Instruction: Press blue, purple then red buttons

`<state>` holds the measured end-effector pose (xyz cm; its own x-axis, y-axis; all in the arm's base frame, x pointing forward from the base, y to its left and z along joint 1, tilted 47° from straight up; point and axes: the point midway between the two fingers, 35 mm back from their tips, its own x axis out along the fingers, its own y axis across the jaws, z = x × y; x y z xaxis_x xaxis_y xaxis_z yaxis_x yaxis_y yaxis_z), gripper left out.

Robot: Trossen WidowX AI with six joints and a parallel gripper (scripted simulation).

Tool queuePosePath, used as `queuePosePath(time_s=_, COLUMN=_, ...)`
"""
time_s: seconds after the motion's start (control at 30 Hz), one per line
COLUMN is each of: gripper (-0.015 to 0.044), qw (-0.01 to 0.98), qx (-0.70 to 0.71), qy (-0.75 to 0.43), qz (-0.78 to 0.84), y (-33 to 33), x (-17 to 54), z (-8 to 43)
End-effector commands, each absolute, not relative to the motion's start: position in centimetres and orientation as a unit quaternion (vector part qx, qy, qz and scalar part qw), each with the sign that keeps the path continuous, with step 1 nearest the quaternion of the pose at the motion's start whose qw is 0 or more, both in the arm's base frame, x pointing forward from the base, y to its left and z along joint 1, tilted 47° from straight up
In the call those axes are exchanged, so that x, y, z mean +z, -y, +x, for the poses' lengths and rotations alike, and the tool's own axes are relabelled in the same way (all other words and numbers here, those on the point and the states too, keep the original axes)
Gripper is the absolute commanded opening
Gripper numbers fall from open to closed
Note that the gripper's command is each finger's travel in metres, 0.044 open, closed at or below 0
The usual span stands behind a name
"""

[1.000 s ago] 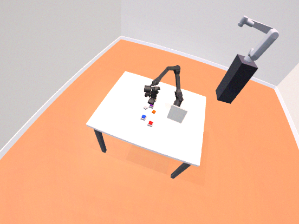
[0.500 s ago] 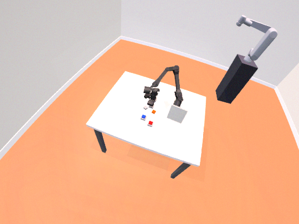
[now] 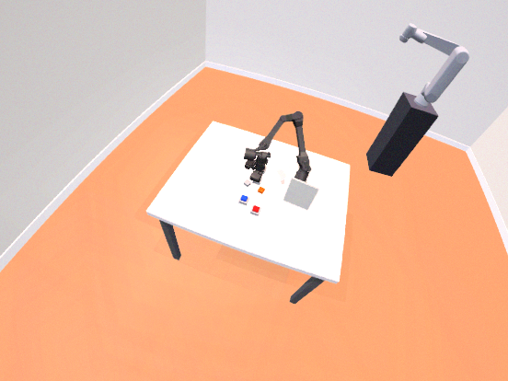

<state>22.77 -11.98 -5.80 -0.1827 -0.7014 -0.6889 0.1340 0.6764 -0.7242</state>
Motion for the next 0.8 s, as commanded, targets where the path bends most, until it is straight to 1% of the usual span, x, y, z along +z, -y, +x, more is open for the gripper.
queuePosePath(time_s=0.0, gripper=0.002, qw=0.601, qx=-0.345, qy=-0.69, qz=-0.208, y=12.2, x=-5.9, z=22.5)
queuePosePath(time_s=0.3, gripper=0.002, qw=0.601, qx=-0.345, qy=-0.69, qz=-0.208, y=12.2, x=-5.9, z=22.5)
queuePosePath(time_s=0.47, gripper=0.002, qw=0.601, qx=-0.345, qy=-0.69, qz=-0.208, y=9.8, x=-3.6, z=23.2)
queuePosePath(time_s=0.63, gripper=0.002, qw=0.601, qx=-0.345, qy=-0.69, qz=-0.208, y=9.5, x=-3.4, z=23.3)
queuePosePath(time_s=0.77, gripper=0.002, qw=0.602, qx=-0.343, qy=-0.691, qz=-0.206, y=6.0, x=-0.1, z=24.3)
